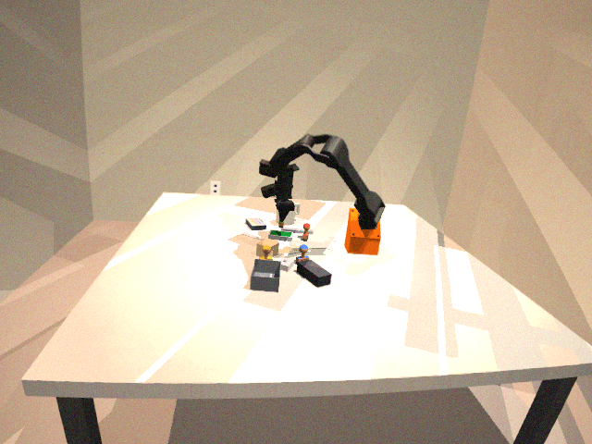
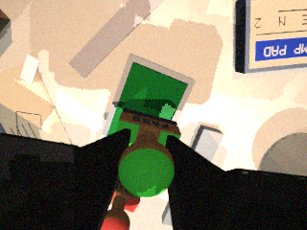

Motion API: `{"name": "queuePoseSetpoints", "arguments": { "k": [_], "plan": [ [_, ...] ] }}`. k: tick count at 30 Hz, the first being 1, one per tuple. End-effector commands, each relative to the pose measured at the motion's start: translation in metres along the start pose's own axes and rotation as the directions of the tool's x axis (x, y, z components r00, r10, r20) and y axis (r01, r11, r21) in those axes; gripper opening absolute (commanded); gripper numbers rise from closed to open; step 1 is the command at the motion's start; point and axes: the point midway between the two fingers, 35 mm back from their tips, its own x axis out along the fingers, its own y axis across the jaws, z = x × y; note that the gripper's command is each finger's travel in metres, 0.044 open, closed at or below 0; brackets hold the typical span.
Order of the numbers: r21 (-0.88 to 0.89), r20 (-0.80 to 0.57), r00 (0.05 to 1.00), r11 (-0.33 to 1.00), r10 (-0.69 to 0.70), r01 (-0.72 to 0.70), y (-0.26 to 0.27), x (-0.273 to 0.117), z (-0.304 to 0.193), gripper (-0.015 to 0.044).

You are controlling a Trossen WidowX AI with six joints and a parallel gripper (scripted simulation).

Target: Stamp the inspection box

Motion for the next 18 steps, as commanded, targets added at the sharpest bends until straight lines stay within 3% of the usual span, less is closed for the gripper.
{"name": "queuePoseSetpoints", "arguments": {
  "k": [1,18],
  "plan": [
    [0.007,-0.001,1.0,1.0,0.007,-0.007,0.002,0.004,-0.001,0.0],
    [0.007,-0.001,1.0,1.0,0.008,-0.008,0.002,0.016,-0.001,0.0]
  ]
}}
